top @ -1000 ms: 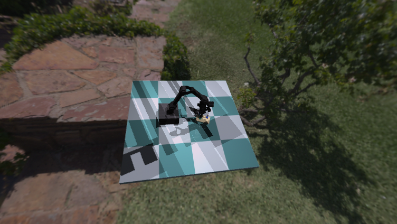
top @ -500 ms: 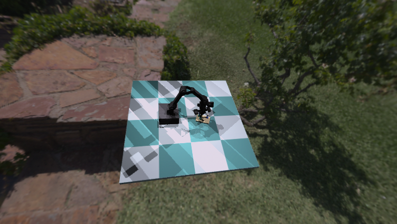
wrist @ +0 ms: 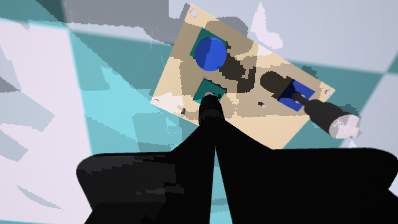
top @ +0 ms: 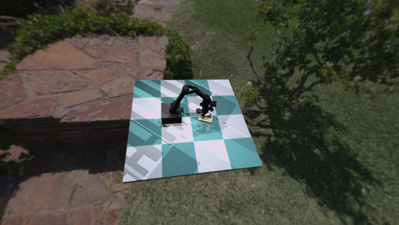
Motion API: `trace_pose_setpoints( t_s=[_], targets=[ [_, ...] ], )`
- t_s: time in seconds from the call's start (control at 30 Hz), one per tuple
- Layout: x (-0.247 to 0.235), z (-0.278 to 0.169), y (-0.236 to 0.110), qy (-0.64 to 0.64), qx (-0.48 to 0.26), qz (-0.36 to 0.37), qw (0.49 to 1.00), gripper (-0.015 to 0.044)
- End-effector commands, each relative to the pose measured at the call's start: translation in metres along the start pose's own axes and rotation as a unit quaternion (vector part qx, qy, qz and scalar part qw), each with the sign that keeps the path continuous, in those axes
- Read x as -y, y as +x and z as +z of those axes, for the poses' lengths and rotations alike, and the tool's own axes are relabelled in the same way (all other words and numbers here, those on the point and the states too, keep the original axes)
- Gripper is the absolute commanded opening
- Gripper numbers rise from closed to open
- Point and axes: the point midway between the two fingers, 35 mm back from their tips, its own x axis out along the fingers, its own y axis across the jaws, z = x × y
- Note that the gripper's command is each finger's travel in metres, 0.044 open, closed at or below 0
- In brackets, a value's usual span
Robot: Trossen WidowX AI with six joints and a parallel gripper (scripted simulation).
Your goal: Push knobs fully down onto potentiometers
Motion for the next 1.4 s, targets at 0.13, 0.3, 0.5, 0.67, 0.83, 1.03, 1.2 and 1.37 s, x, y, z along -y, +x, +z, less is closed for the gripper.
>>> trace_pose_setpoints(
  t_s=[0.13,0.3,0.5,0.67,0.83,1.03,1.2,1.37],
  targets=[
    [-0.001,0.001,0.000,0.001,0.003,0.002,1.000,0.0000],
    [-0.001,0.001,0.001,0.001,0.003,0.002,1.000,0.0000],
    [-0.001,0.001,0.006,0.001,0.003,0.002,1.000,0.0000],
    [-0.001,0.001,0.006,0.001,0.003,0.002,1.000,0.0000],
    [-0.001,0.001,0.007,0.001,0.003,0.002,1.000,0.0000],
    [-0.001,0.001,0.012,0.001,0.003,0.002,1.000,0.0000],
    [-0.001,0.001,0.012,0.001,0.003,0.002,1.000,0.0000],
    [-0.001,0.001,0.014,0.001,0.003,0.002,1.000,0.0000]
  ],
)
